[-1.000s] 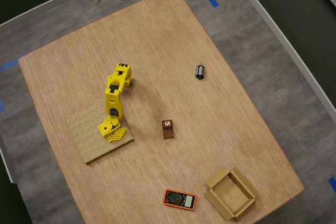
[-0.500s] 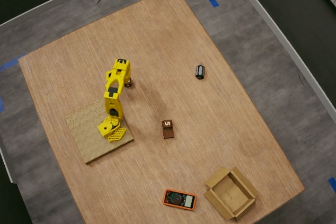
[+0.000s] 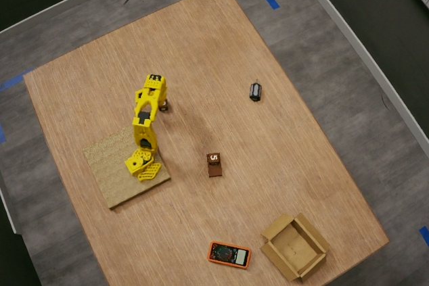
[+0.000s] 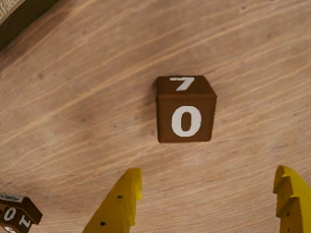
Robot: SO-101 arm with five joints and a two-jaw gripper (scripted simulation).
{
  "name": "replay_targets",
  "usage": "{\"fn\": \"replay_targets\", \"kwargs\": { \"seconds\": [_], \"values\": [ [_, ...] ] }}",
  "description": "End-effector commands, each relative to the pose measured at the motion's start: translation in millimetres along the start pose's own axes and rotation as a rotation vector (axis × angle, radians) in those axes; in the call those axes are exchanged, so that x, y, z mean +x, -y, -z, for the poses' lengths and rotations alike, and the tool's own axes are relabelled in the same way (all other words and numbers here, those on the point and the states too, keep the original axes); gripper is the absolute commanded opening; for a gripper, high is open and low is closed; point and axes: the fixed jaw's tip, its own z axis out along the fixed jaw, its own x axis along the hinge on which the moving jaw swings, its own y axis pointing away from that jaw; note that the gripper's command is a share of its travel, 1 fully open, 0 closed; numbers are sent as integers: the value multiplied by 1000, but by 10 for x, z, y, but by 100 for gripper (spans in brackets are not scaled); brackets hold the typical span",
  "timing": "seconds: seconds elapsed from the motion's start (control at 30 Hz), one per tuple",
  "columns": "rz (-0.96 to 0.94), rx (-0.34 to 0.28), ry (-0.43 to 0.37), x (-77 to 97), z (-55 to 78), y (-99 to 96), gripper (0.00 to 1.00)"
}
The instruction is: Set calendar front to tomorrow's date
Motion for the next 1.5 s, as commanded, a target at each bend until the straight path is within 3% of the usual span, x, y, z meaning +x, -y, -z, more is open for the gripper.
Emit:
{"fn": "replay_targets", "kwargs": {
  "seconds": [0.0,0.43,0.57,0.73,0.8,1.07,1.2,1.47],
  "values": [
    [4,19,-3,-18,41,21,36],
    [4,47,-9,-14,91,40,36],
    [4,121,-25,-4,223,82,36],
    [4,263,-56,7,482,136,35],
    [4,263,-56,7,482,136,35],
    [4,465,-99,10,859,148,35],
    [4,503,-107,9,930,142,35],
    [4,507,-108,9,936,141,35]
  ]
}}
